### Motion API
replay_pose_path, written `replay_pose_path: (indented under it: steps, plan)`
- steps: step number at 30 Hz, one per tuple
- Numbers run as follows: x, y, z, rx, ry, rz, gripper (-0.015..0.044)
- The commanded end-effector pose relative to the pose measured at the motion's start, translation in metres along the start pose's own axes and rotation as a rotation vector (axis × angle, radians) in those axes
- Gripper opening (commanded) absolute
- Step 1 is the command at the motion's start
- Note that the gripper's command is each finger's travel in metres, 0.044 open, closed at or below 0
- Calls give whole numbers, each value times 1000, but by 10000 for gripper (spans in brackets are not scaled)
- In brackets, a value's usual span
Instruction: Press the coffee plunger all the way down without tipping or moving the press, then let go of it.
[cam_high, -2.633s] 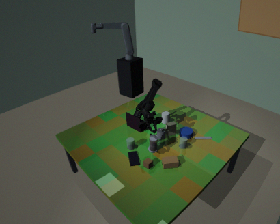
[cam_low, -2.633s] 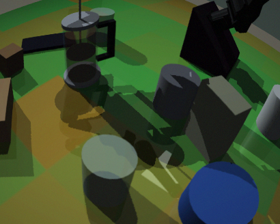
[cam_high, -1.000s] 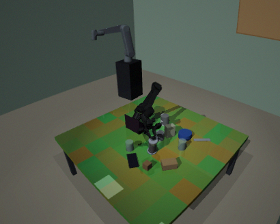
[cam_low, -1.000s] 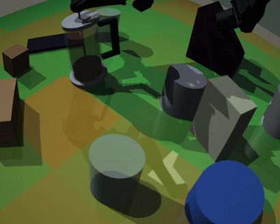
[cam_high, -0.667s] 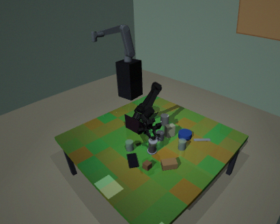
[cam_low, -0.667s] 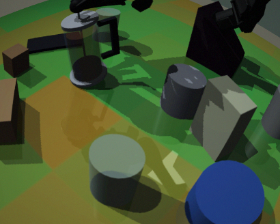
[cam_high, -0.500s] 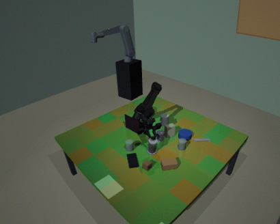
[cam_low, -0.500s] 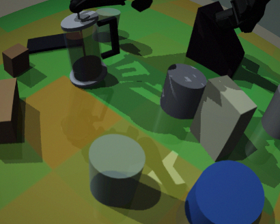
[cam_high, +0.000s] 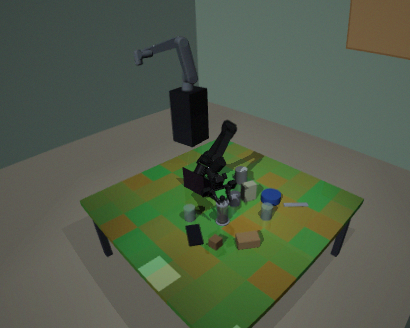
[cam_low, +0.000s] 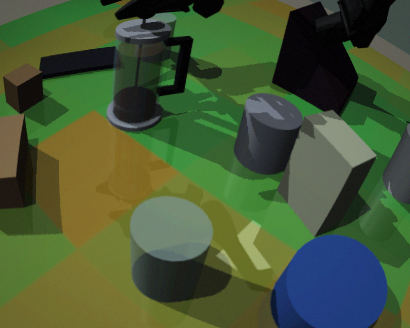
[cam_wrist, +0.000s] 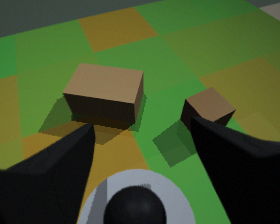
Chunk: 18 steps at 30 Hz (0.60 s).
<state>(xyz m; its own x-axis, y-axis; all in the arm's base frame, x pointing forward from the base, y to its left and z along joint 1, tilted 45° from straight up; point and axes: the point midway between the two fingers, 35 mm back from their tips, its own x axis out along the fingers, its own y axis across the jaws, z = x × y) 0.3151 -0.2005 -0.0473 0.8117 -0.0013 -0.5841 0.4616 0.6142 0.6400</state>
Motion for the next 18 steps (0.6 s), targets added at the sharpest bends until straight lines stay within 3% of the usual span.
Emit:
replay_pose_path:
  steps: [1,4,9,18]
  plan:
    - [0,-1,0,-3,-1,-6,378]
    - [0,-1,0,-3,-1,-6,440]
    - [-8,-1,8,-4,2,-7,440]
    - [-74,7,49,-3,14,-1,440]
